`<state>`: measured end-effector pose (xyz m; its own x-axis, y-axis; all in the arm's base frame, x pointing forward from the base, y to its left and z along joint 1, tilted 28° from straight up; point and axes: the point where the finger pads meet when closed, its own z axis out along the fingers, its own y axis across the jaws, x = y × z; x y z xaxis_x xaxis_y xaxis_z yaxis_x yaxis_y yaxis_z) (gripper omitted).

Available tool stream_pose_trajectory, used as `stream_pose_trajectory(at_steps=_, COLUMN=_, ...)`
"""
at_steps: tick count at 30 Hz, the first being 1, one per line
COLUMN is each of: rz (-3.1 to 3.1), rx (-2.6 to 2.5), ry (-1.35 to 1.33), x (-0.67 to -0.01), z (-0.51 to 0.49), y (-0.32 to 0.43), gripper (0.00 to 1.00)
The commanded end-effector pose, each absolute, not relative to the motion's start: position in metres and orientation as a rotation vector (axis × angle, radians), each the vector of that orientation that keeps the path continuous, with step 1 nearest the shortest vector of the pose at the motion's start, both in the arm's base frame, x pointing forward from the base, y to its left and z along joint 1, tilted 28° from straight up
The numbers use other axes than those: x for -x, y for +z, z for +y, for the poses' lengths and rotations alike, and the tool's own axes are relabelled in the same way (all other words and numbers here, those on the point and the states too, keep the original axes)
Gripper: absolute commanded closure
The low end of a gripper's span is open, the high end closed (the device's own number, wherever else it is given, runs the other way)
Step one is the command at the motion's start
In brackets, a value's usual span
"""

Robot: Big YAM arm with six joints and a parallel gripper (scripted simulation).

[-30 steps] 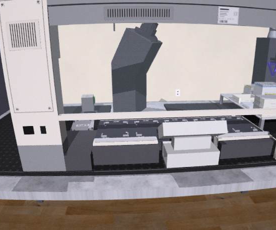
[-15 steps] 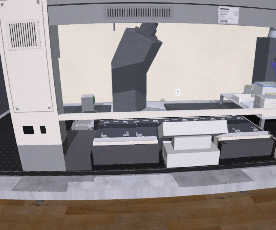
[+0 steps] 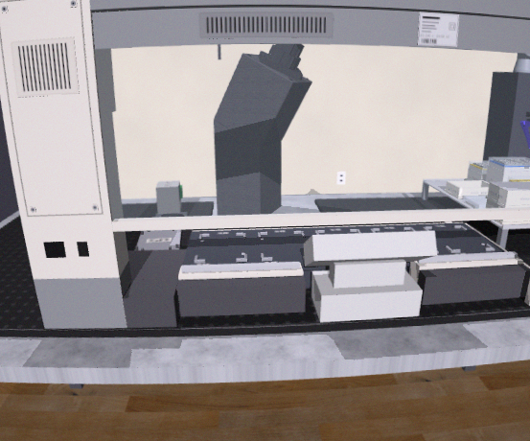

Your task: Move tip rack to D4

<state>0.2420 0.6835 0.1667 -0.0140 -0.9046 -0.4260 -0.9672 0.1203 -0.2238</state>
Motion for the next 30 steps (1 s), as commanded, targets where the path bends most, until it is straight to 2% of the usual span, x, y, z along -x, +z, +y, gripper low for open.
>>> stream_pose_trajectory(at_steps=1, rz=1.907, rx=1.783, ry=0.204, x=-0.245, z=0.688, y=0.196, gripper=0.0)
stream_pose_trajectory(at_steps=12, rz=1.907, rx=1.783, ry=0.204, x=-0.245, z=0.688, y=0.196, gripper=0.0)
stream_pose_trajectory(at_steps=24, rz=1.912, rx=1.788, ry=0.19, x=-0.305, z=0.683, y=0.202, gripper=0.0)
stream_pose_trajectory(at_steps=25, rz=1.887, rx=1.762, ry=0.208, x=-0.308, z=0.68, y=0.231, gripper=0.0)
stream_pose_trajectory(at_steps=27, rz=1.912, rx=1.789, ry=0.189, x=-0.319, z=0.681, y=0.205, gripper=0.0)
stream_pose_trajectory(at_steps=30, rz=1.912, rx=1.788, ry=0.188, x=-0.334, z=0.679, y=0.208, gripper=0.0)
